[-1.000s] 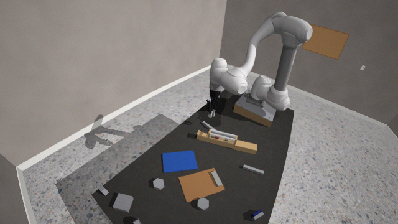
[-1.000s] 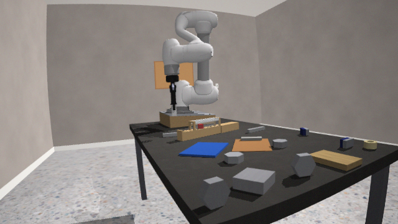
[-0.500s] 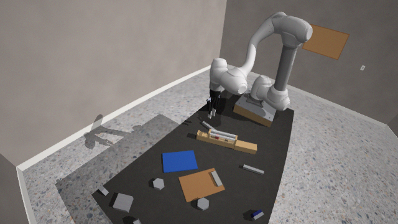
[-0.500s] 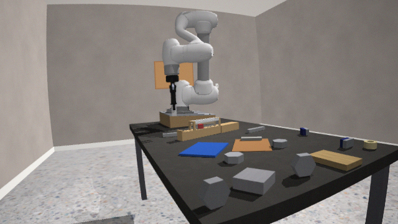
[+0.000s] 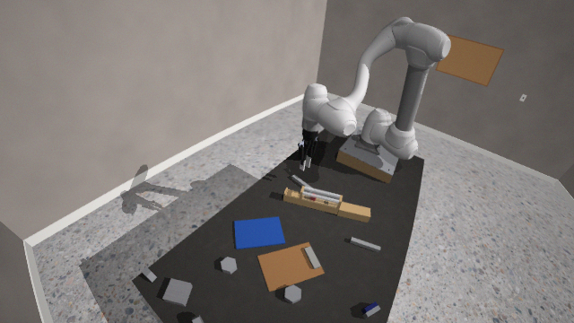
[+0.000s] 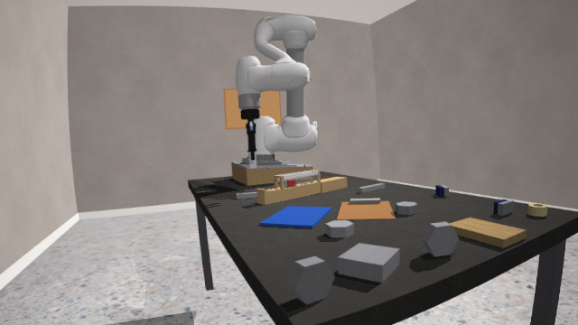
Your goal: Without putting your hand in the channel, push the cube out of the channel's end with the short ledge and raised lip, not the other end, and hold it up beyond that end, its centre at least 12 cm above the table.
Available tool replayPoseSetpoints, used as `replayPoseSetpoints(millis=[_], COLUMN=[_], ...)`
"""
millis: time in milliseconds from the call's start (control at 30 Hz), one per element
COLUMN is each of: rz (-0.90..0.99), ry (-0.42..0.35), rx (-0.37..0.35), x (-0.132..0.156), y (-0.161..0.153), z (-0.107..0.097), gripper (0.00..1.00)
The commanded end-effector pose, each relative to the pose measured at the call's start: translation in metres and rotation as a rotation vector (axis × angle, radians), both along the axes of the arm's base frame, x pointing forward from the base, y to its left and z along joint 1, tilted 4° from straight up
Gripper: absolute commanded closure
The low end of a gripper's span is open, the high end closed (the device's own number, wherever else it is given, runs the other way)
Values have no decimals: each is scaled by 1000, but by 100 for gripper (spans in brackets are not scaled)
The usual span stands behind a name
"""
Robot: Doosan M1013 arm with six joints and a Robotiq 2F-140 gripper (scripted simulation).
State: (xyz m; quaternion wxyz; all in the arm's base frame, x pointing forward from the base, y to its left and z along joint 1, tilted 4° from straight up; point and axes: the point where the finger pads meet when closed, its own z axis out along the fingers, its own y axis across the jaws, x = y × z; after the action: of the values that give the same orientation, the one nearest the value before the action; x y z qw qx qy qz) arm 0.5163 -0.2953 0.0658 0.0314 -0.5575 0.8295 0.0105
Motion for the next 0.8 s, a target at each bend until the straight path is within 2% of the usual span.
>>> replayPoseSetpoints(millis=[0,133,300,367,600,767], rz=[-3,-3,-3,-3,-3,-3], ry=[-1,-1,-1,-1,-1,-1], rx=[3,3,3,3,3,3], x=[-1,-1,0,0,2,3], y=[-2,-2,0,0,2,3], z=[-1,-5,-29,-29,-76,-89], gripper=[77,77,77,77,77,77])
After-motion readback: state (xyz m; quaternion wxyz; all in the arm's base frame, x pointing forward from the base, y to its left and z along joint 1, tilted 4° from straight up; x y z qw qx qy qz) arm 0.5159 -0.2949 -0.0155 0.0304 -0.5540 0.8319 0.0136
